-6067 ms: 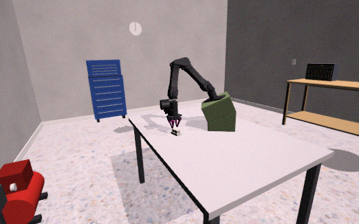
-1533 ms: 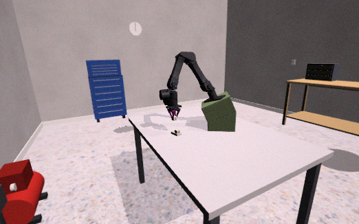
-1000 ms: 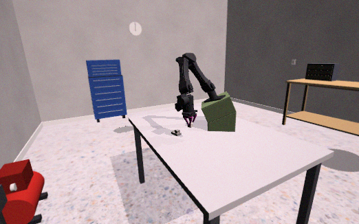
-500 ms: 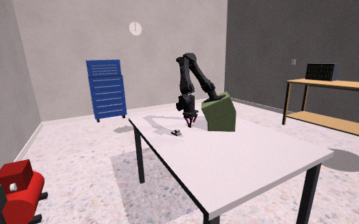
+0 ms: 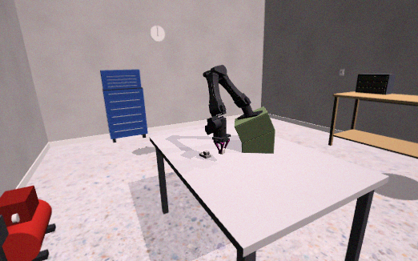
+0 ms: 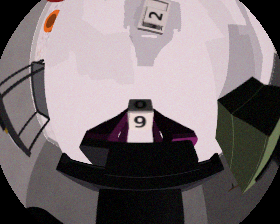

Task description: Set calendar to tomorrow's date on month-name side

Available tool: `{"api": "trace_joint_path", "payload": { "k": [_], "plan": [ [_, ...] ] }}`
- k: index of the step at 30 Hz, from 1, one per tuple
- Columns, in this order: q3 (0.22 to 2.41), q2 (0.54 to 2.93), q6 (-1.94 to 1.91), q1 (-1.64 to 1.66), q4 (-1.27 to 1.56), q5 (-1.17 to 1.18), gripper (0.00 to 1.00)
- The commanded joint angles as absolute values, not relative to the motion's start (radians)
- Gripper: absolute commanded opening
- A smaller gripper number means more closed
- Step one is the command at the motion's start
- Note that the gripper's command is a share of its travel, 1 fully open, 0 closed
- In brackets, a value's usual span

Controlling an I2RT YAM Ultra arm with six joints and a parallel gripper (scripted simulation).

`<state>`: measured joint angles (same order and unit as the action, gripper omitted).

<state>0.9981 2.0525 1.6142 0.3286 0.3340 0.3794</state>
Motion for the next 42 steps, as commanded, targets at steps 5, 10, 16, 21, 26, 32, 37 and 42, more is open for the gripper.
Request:
{"api": "trace_joint_path", "payload": {
  "k": [5,10,16,21,26,32,37,42],
  "plan": [
    [1.0,2.123,1.576,0.309,0.23,0.376,0.26],
    [1.011,2.192,1.552,0.286,0.164,0.371,0.26],
    [1.021,2.237,1.537,0.272,0.125,0.368,0.26],
    [1.023,2.243,1.535,0.27,0.119,0.367,0.26],
    [1.023,2.243,1.535,0.27,0.119,0.367,0.26],
    [1.023,2.243,1.535,0.27,0.119,0.367,0.26],
    [1.023,2.243,1.535,0.27,0.119,0.367,0.26],
    [1.023,2.243,1.535,0.27,0.119,0.367,0.26]
  ]
}}
